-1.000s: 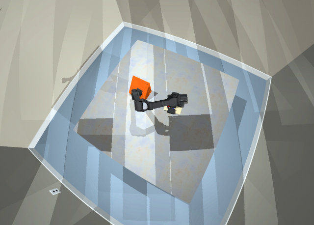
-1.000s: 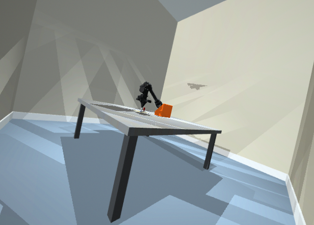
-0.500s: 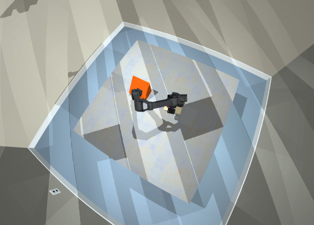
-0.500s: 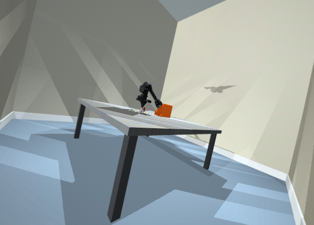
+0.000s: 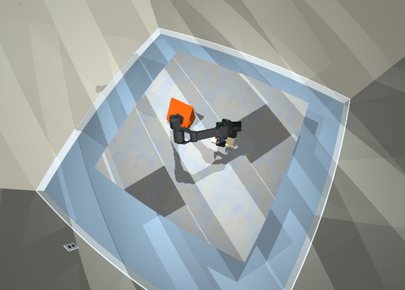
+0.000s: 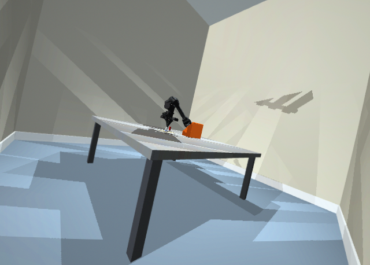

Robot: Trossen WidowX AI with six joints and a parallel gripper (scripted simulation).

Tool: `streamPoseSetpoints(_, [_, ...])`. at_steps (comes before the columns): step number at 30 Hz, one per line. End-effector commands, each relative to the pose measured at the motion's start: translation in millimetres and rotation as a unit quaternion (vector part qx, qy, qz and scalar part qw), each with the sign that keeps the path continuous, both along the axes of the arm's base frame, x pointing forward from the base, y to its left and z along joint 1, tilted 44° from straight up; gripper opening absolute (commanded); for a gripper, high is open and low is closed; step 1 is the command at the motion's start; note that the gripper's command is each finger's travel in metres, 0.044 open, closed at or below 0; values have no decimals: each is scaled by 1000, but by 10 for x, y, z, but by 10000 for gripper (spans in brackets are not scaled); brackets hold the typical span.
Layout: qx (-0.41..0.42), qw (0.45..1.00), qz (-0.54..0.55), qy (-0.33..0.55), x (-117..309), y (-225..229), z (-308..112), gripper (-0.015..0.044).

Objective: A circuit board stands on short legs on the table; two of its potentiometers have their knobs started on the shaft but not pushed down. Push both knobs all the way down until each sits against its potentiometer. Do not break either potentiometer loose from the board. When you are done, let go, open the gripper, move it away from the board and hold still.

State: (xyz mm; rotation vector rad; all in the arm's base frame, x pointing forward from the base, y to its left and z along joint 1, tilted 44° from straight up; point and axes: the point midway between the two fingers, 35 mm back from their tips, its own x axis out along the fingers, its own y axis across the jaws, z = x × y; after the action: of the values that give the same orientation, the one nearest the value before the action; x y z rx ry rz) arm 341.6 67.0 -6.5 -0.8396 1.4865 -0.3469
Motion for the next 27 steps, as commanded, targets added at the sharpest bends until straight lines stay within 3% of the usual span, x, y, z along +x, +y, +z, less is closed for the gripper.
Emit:
streamPoseSetpoints(1, [-4, 1000, -12, 1, 34, -105, -79, 0])
streamPoseSetpoints(27, [-3, 1000, -12, 1, 12, 93, 125, 0])
